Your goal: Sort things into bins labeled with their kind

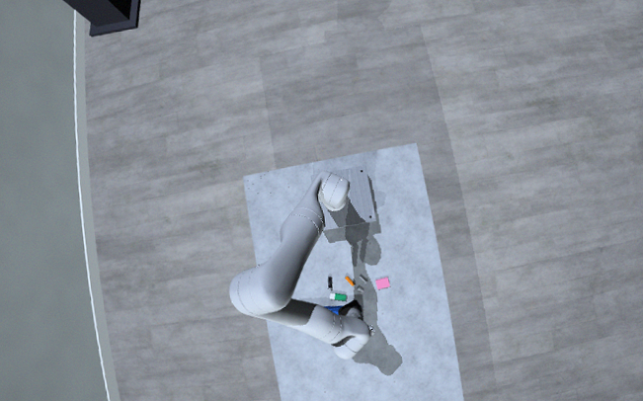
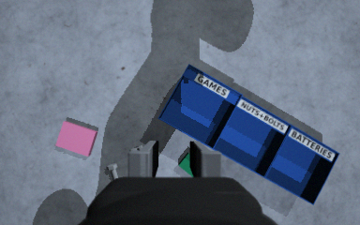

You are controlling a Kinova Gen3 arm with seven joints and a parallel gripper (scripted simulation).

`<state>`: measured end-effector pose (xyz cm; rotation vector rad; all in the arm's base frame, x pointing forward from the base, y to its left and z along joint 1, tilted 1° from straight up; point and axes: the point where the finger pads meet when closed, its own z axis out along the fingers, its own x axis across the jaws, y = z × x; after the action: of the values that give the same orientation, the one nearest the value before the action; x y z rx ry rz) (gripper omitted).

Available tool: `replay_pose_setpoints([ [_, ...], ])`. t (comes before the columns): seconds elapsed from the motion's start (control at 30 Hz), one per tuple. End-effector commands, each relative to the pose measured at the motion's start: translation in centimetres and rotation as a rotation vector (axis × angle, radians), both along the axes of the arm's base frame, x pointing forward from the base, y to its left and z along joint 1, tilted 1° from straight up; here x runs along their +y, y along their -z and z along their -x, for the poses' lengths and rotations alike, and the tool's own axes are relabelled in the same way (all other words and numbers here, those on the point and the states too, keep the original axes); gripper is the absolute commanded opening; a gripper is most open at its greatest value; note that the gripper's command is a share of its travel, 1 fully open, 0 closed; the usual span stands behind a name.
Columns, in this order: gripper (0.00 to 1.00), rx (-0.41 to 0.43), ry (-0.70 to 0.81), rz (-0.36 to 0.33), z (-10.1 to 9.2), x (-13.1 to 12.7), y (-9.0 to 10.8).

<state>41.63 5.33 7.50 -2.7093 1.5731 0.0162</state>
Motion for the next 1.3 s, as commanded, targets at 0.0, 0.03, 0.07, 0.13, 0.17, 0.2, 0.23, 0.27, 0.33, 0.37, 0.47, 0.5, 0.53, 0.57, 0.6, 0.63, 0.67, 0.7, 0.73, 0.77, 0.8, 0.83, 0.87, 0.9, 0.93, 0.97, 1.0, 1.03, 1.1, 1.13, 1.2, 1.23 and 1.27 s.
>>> replay_pose_setpoints([
  [0.0,0.6,0.001,-0.151,-0.01,2.3,-0.5,2.1],
  [0.03,0.6,0.0,-0.201,-0.011,3.0,-0.5,2.7],
  [0.07,0.6,0.002,-0.205,-0.007,3.6,-0.8,3.3],
  [0.13,0.6,0.003,-0.194,-0.008,4.9,-0.6,4.4],
  [0.17,0.6,0.003,-0.194,-0.008,5.5,-0.6,5.0],
  [0.2,0.6,0.003,-0.194,-0.008,5.5,-0.6,5.0],
  [0.23,0.6,0.003,-0.194,-0.008,5.5,-0.6,5.0],
  [0.27,0.6,0.003,-0.195,-0.008,6.2,-0.6,5.5],
  [0.33,0.6,0.004,-0.195,-0.009,7.4,-0.6,6.6],
  [0.37,0.6,0.004,-0.195,-0.009,8.1,-0.6,7.1],
  [0.47,0.6,0.0,-0.195,-0.007,8.9,-0.5,7.4],
  [0.5,0.6,0.0,-0.195,-0.007,9.0,-0.5,7.4],
  [0.53,0.6,0.0,-0.195,-0.007,9.0,-0.4,7.4],
  [0.57,0.6,0.001,-0.195,-0.007,9.0,-0.4,7.4],
  [0.6,0.6,0.001,-0.195,-0.008,9.0,-0.3,7.4],
  [0.63,0.6,0.002,-0.195,-0.008,8.9,-0.3,7.4],
  [0.67,0.6,0.001,-0.195,-0.007,8.8,-0.3,7.4],
  [0.7,0.6,0.0,-0.195,-0.005,8.6,-0.3,7.4],
  [0.73,0.6,0.0,-0.197,-0.004,8.6,-0.3,7.4],
  [0.77,0.6,0.0,-0.197,-0.004,8.6,-0.3,7.4],
  [0.8,0.6,0.0,-0.197,-0.004,8.6,-0.3,7.4],
  [0.83,0.6,0.003,-0.202,-0.004,8.7,-0.4,7.4],
  [0.87,0.6,0.003,-0.204,-0.003,8.6,-0.5,7.4],
  [0.9,0.6,0.004,-0.204,-0.003,8.6,-0.6,7.5],
  [0.93,0.6,0.004,-0.202,-0.002,8.6,-0.7,7.5],
  [0.97,0.6,0.005,-0.2,-0.002,8.6,-0.8,7.5],
  [1.0,0.6,0.006,-0.199,-0.002,8.6,-0.8,7.5],
  [1.03,0.6,0.006,-0.199,-0.003,8.6,-0.8,7.5],
  [1.1,0.6,0.006,-0.199,-0.004,8.6,-0.8,7.5],
  [1.13,0.6,0.006,-0.2,-0.004,8.6,-0.8,7.5],
  [1.2,0.6,0.006,-0.2,-0.004,8.6,-0.8,7.5],
  [1.23,0.6,0.006,-0.2,-0.004,8.6,-0.8,7.5],
  [1.27,0.6,0.004,-0.196,-0.006,8.5,-0.6,7.4],
])
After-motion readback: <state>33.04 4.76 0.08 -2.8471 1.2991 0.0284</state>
